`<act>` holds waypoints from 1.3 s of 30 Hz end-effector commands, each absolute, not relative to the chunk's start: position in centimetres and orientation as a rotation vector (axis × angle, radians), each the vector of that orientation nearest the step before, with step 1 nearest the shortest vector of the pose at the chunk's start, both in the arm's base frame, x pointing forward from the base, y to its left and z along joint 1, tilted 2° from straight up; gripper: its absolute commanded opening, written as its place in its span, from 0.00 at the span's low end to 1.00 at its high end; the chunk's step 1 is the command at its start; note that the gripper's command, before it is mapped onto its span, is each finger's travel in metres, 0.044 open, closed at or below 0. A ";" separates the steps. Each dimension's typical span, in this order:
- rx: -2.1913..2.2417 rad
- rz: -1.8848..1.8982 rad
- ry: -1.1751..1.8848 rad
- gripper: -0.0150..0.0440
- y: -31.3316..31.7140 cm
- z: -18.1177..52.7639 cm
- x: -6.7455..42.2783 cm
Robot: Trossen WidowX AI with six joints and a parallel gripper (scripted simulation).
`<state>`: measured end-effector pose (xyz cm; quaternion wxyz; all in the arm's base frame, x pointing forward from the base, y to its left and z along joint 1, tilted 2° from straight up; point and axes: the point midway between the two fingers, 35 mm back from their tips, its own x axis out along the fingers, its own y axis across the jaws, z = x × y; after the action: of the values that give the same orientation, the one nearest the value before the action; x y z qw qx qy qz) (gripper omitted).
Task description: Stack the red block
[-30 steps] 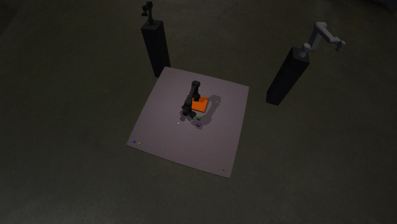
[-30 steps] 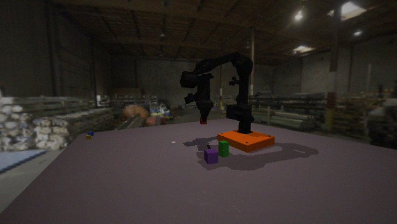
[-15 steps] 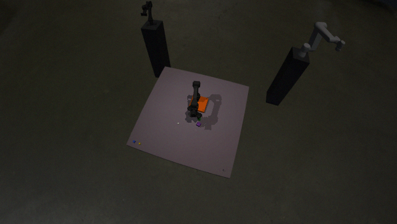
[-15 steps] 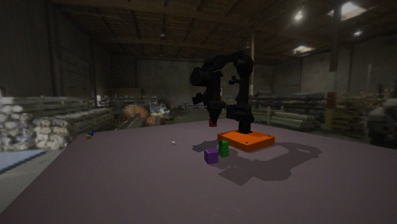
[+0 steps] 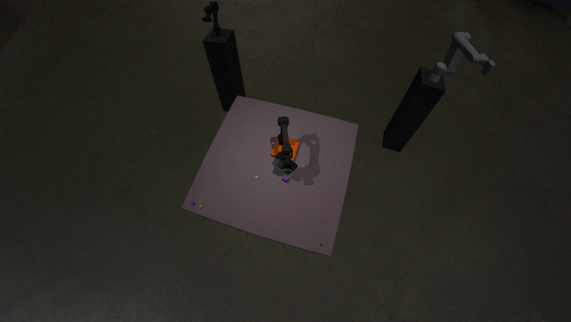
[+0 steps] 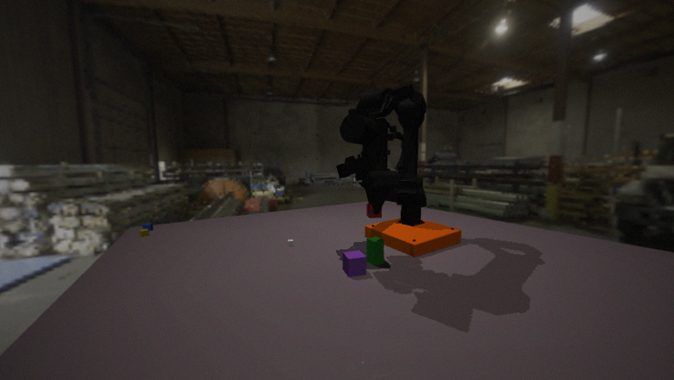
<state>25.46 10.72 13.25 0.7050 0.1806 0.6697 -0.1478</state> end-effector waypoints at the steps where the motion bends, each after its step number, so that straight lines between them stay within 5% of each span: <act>1: 0.403 -0.339 1.490 0.25 10.8 11.9 25.4; 39: 0.403 -0.339 1.490 0.25 10.9 7.7 25.6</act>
<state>25.52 10.93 7.68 0.7031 0.1798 0.6715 -0.1496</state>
